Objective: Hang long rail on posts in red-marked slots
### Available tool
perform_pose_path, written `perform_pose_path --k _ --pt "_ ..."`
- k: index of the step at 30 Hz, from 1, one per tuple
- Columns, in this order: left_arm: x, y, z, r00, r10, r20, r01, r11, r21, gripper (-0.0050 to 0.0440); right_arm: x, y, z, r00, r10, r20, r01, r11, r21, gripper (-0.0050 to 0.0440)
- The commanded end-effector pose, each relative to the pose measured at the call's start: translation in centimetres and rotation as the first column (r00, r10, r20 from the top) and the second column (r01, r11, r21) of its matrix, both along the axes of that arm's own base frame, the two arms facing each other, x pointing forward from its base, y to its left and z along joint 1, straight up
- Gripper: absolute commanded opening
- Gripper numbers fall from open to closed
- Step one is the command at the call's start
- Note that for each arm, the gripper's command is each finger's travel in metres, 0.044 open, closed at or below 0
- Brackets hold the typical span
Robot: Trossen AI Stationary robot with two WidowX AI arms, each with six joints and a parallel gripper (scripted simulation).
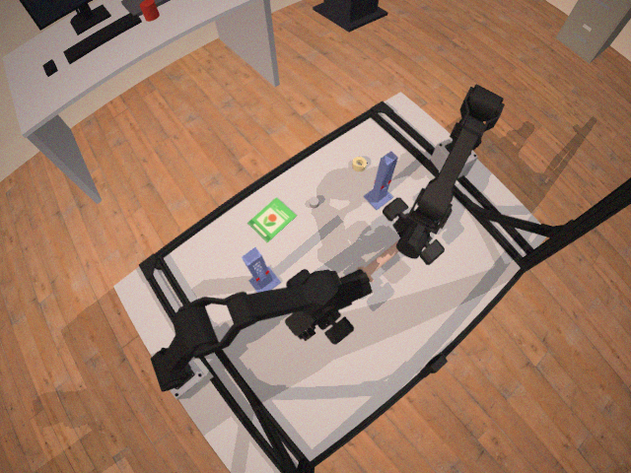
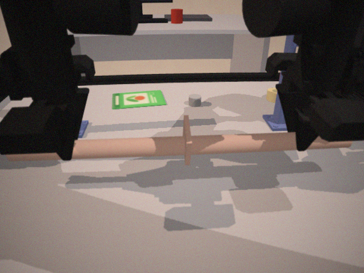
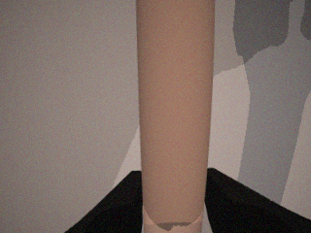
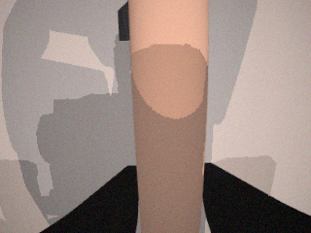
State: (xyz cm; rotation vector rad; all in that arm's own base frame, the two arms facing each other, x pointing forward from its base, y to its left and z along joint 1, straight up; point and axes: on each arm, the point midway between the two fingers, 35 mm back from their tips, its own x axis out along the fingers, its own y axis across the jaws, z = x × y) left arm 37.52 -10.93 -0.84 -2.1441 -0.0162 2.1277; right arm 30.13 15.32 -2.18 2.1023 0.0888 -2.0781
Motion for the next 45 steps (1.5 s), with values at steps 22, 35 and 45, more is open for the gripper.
perform_pose_path --k 22,35,45 --pt "0.0 -0.9 -0.1 1.0 0.001 0.012 -0.003 0.977 0.213 0.0 -0.2 0.8 -0.1 0.999 0.004 0.034 0.004 0.976 -0.216 0.0" --pt "0.0 -1.4 -0.2 1.0 -0.005 0.024 -0.003 0.934 0.356 0.0 -0.2 1.3 -0.2 0.998 0.014 0.059 0.008 0.934 -0.357 0.0" --pt "0.0 -1.6 -0.3 1.0 -0.004 0.025 -0.007 0.909 0.416 0.0 -0.3 1.5 -0.3 0.998 0.015 0.066 0.013 0.909 -0.416 0.0"
